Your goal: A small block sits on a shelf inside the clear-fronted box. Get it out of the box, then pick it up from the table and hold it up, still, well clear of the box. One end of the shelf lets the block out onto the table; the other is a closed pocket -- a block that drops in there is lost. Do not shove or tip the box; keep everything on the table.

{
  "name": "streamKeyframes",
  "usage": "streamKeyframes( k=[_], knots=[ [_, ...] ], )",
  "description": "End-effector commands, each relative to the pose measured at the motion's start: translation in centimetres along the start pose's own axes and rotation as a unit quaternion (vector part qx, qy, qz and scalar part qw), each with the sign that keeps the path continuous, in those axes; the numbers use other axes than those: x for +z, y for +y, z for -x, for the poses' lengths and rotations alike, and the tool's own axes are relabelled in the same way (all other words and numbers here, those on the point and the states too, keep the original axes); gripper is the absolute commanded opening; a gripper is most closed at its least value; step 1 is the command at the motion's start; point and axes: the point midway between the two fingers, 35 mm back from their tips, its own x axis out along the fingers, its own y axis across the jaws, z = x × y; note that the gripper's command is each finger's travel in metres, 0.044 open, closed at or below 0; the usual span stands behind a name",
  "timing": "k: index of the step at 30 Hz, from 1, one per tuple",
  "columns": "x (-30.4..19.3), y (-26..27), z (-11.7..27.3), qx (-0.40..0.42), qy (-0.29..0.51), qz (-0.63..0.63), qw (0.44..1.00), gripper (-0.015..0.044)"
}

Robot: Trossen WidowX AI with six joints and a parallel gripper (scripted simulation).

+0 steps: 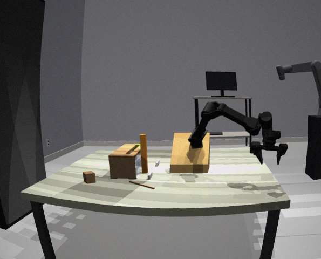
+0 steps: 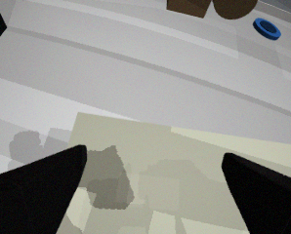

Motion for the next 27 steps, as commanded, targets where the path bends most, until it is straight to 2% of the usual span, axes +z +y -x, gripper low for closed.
streamKeyframes(
  k=[1,6,16,21,27],
  knots=[
    [0.0,-0.1,-0.1,-0.001,0.000,0.000,1.000,0.0400],
    [-0.4,-3.6,-3.6,-0.033,0.003,-0.011,0.999,0.0400],
    [-2.2,-18.0,-12.4,-0.144,0.011,-0.048,0.988,0.0400],
    [-3.2,-26.1,-14.7,-0.200,0.013,-0.067,0.977,0.0400],
    [-4.3,-35.5,-15.5,-0.263,0.014,-0.089,0.960,0.0400]
  ],
)
